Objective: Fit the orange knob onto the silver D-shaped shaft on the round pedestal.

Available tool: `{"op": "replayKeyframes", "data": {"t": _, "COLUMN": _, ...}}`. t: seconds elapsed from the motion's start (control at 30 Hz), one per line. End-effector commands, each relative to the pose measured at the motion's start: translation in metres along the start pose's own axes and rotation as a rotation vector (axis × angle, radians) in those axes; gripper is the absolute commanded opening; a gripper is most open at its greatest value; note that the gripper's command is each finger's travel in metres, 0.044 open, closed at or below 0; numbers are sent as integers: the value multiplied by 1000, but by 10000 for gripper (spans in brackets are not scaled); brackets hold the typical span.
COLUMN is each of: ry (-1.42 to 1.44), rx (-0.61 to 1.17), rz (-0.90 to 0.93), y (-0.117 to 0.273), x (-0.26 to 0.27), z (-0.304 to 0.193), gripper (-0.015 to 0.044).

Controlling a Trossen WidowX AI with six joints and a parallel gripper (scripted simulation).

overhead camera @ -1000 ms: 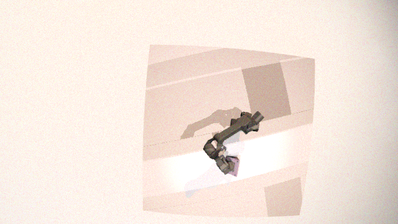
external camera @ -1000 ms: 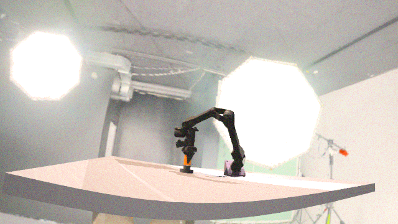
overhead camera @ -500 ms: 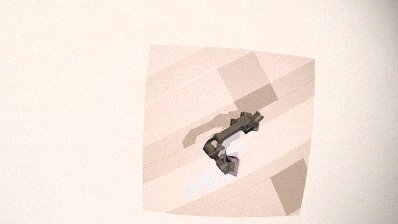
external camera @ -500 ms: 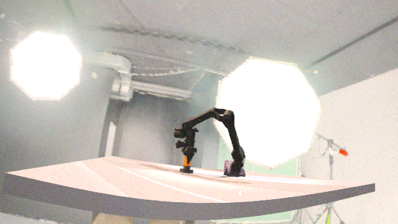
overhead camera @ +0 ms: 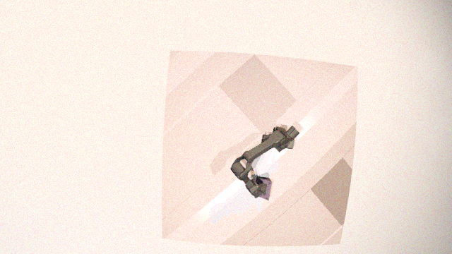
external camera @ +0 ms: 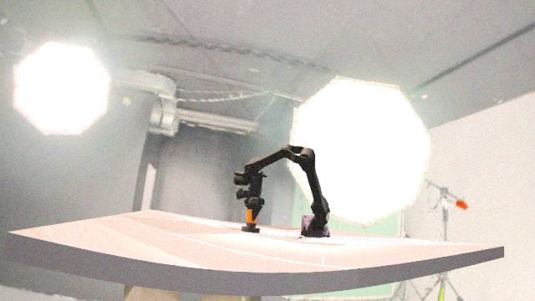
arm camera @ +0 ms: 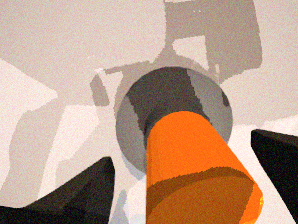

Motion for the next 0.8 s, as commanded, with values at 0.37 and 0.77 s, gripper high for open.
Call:
{"op": "replayKeyframes", "data": {"t": 0.37, "ry": -2, "rx": 0, "rz": -5, "y": 76, "x": -1, "z": 3, "gripper": 440}}
{"op": "replayKeyframes", "data": {"t": 0.77, "ry": -1, "rx": 1, "rz": -4, "y": 96, "x": -1, "z": 4, "gripper": 440}}
Point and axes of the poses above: the point midway between the two fingers, 35 mm back from their tips, its own y axis back along the fingers, its own x axis across the jaws, z = x × y, the point moved 8 cm from there along y, back along the fingers, and after that the axes turned 8 degrees about -y, right-handed, at the moved point
